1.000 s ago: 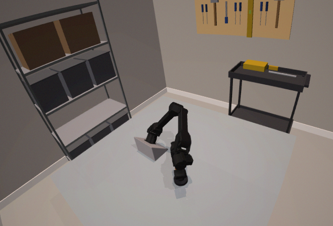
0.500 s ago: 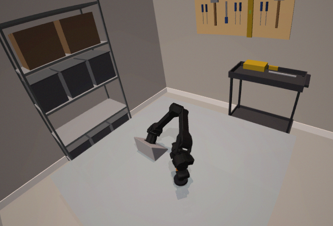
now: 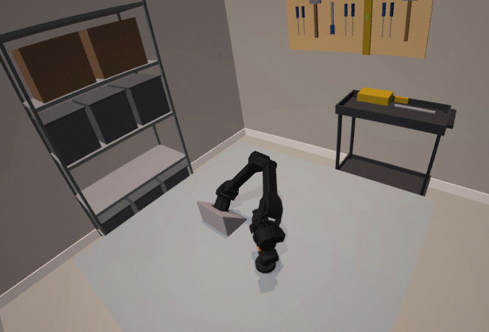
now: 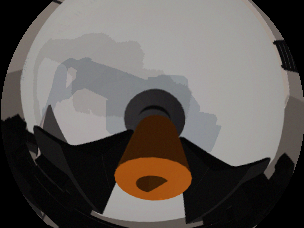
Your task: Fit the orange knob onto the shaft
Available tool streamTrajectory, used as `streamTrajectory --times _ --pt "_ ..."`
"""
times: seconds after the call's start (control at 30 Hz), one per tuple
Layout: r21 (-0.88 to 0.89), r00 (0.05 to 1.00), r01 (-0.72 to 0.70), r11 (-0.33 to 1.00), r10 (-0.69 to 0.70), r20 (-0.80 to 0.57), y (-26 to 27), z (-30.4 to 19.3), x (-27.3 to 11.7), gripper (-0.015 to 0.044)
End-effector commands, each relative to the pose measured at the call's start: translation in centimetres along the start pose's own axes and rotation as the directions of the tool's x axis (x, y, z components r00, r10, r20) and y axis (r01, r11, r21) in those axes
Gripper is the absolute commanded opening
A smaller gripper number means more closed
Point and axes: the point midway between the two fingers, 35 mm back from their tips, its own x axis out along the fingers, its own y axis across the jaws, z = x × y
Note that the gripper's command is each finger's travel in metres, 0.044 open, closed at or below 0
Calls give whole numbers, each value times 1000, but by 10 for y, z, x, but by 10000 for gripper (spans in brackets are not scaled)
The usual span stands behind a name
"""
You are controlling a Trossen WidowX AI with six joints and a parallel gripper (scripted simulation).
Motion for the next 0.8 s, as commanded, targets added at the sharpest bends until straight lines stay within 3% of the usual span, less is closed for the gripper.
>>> streamTrajectory --times 0.0,0.27,0.77 --pt "-9 1000 7 1000 -7 1 -1 1 -4 0" --pt "-216 1000 7 976 -7 1 2 0 -5 0" --pt "-216 1000 7 976 -7 1 9 -4 -1 0"
